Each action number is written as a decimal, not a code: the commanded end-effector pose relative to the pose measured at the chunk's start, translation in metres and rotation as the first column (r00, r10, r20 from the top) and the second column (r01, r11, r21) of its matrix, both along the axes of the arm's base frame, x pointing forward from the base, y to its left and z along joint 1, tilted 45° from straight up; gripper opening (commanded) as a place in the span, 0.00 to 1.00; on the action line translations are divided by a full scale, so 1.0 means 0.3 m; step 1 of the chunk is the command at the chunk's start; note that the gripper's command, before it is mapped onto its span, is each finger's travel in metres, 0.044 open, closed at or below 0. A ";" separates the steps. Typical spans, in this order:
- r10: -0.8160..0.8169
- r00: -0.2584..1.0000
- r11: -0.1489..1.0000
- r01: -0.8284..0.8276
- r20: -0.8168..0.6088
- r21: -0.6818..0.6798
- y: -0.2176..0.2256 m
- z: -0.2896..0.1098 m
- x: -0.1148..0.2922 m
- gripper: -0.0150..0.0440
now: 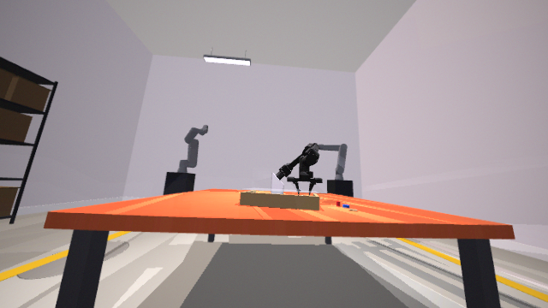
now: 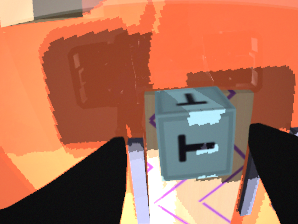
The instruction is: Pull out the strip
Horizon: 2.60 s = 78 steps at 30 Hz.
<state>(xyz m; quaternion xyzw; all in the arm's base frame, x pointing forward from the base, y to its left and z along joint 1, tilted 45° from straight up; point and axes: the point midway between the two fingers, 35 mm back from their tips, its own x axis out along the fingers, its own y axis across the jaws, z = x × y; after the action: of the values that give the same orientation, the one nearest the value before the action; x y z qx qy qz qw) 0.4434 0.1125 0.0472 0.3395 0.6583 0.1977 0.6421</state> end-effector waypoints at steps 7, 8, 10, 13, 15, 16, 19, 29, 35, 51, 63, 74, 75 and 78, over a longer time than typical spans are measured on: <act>-0.005 1.000 1.000 0.005 -0.010 0.002 0.035 -0.047 -0.002 0.68; -0.005 1.000 1.000 0.005 -0.010 0.002 0.039 -0.050 -0.002 0.68; -0.005 1.000 1.000 0.005 -0.010 0.002 0.044 -0.055 -0.002 0.68; -0.005 1.000 1.000 0.005 -0.010 0.002 0.044 -0.056 -0.002 0.68; 0.002 1.000 1.000 -0.002 -0.004 0.003 0.048 -0.048 -0.001 0.63; 0.002 1.000 1.000 -0.002 -0.004 0.003 0.048 -0.048 -0.001 0.59; 0.002 1.000 1.000 -0.002 -0.004 0.003 0.048 -0.048 -0.001 0.52; 0.002 1.000 1.000 -0.002 -0.004 0.003 0.046 -0.047 -0.003 0.31; 0.000 1.000 1.000 0.000 -0.007 0.001 0.000 -0.026 -0.061 0.25; -0.005 1.000 1.000 0.005 -0.013 0.000 -0.087 0.008 -0.210 0.25; -0.005 1.000 1.000 0.005 -0.016 -0.001 -0.112 -0.021 -0.342 0.25; -0.005 1.000 1.000 0.005 -0.018 -0.001 -0.128 -0.053 -0.475 0.25; -0.005 1.000 1.000 0.005 -0.018 -0.001 -0.129 -0.055 -0.485 0.25; -0.005 1.000 1.000 0.005 -0.018 -0.001 -0.132 -0.055 -0.493 0.25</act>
<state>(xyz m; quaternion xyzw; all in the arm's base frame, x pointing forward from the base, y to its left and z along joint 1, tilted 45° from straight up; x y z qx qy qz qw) 0.2990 0.0746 0.0295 0.3441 0.6676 0.1903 0.6323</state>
